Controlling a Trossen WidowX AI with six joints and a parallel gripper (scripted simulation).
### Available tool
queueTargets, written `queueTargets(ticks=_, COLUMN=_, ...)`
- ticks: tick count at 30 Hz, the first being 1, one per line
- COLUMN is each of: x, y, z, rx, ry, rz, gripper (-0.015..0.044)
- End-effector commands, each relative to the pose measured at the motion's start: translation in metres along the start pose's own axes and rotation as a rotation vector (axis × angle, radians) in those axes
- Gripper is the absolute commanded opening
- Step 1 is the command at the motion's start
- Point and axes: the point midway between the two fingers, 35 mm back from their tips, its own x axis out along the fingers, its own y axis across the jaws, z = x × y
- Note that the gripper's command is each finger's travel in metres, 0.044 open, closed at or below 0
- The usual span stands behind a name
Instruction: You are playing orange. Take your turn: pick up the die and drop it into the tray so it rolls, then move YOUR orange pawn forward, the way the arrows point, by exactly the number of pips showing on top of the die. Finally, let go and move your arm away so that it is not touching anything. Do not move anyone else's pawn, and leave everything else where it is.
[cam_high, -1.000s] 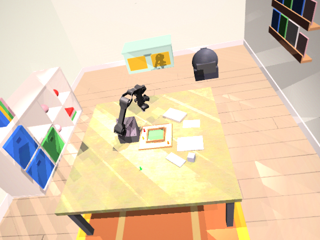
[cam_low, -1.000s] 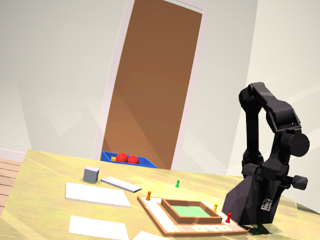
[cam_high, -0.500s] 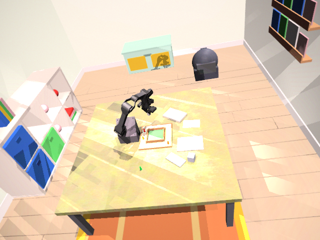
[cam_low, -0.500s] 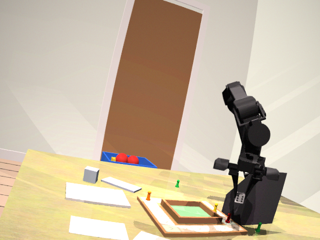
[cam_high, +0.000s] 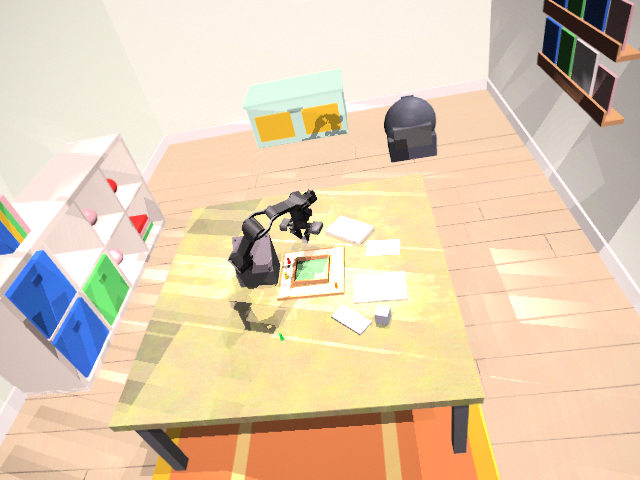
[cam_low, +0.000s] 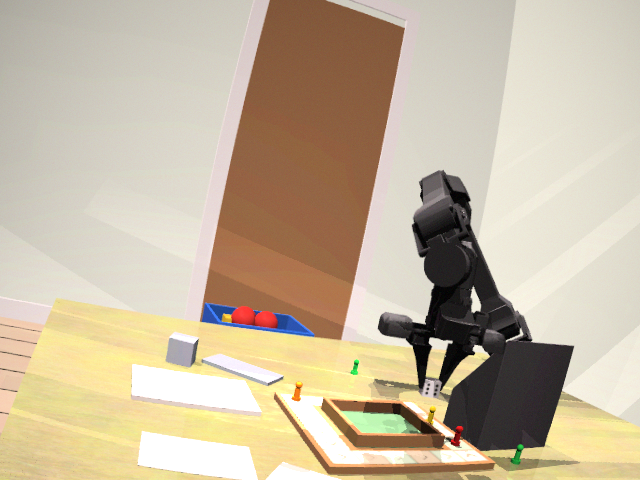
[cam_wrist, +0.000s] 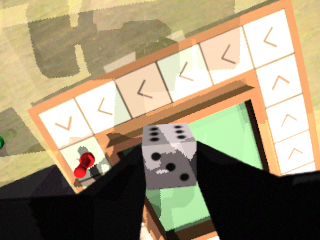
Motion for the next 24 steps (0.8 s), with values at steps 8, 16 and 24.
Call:
queueTargets(ticks=8, x=0.014, y=-0.029, z=-0.05, rx=-0.215, ry=0.029, rz=-0.005, gripper=0.0)
queueTargets(ticks=16, x=0.023, y=-0.041, z=-0.083, rx=-0.349, ry=0.055, rz=0.0, gripper=0.0)
queueTargets(ticks=24, x=0.031, y=-0.035, z=-0.083, rx=-0.348, ry=-0.1, rz=0.099, gripper=0.0)
